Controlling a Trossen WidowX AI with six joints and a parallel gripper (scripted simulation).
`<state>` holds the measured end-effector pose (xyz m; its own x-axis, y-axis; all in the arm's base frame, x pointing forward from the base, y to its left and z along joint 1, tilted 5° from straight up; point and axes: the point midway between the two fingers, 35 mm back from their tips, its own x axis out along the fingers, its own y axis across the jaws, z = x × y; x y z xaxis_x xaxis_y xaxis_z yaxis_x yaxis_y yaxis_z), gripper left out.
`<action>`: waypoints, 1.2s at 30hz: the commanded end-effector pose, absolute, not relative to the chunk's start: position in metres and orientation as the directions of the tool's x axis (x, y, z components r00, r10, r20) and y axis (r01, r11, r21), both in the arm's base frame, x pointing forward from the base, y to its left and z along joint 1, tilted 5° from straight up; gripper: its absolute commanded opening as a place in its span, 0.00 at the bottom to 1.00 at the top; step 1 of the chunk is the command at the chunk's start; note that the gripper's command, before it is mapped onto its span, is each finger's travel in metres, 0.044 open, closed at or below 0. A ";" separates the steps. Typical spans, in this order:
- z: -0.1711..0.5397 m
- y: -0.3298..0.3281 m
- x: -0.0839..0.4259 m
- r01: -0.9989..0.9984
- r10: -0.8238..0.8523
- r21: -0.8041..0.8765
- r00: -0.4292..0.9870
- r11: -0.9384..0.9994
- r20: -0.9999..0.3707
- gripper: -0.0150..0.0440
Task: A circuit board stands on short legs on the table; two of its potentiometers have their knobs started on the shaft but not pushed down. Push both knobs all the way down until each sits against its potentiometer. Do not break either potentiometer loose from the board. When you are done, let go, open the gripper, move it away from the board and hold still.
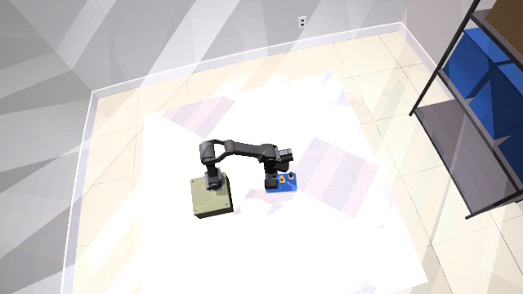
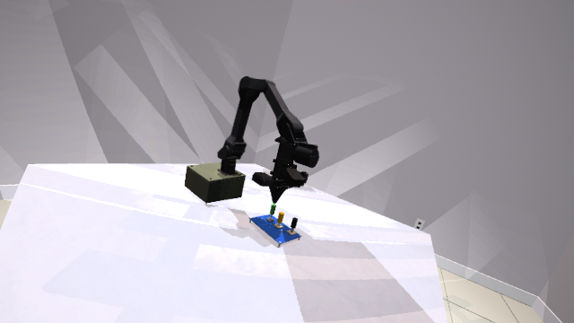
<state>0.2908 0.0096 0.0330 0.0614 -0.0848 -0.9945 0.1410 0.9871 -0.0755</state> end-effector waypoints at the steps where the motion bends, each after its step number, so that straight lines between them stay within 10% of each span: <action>1: 0.032 0.010 0.290 0.136 -0.080 -0.071 0.056 0.988 -0.995 0.25; 36: 0.027 0.010 0.291 0.136 -0.080 -0.071 0.056 0.988 -0.995 0.25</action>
